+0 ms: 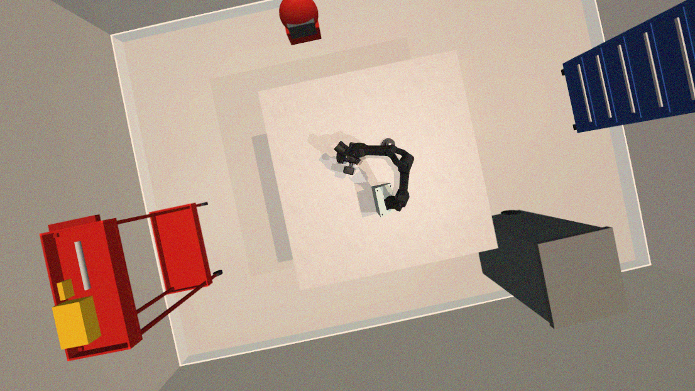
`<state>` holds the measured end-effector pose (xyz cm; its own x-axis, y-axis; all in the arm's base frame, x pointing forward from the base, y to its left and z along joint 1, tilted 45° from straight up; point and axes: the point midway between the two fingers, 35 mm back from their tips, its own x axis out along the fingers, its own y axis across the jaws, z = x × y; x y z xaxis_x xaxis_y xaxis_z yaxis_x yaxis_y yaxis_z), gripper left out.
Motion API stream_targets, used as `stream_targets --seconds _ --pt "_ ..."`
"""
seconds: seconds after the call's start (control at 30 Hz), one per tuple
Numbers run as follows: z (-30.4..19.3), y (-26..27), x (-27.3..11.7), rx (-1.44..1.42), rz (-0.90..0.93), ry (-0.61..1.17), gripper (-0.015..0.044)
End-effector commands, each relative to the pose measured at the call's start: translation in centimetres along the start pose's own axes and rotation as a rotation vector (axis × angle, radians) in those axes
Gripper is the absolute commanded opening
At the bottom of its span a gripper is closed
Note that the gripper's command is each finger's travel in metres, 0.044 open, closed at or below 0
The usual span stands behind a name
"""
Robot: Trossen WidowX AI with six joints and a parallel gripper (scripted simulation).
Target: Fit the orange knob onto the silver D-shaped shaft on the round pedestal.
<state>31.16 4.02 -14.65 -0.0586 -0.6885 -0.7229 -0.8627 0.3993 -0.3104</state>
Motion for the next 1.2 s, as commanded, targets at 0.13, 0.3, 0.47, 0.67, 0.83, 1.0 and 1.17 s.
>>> stream_targets --seconds 0.13,0.3,0.47,0.67,0.83,1.0,1.17 --pt "-0.14 0.09 0.52 -0.005 -0.002 0.006 0.0309" --pt "-0.14 0.09 0.52 -0.005 -0.002 0.006 0.0240" --pt "-0.14 0.09 0.52 -0.005 -0.002 0.006 0.0240" --pt "-0.14 0.09 0.52 -0.005 -0.002 0.006 0.0220" --pt "-0.14 0.09 0.52 -0.005 -0.002 0.006 0.0187" --pt "-0.14 0.09 0.50 -0.005 -0.002 0.004 0.0179" --pt "-0.42 0.10 0.22 -0.004 0.001 -0.060 0.0179"
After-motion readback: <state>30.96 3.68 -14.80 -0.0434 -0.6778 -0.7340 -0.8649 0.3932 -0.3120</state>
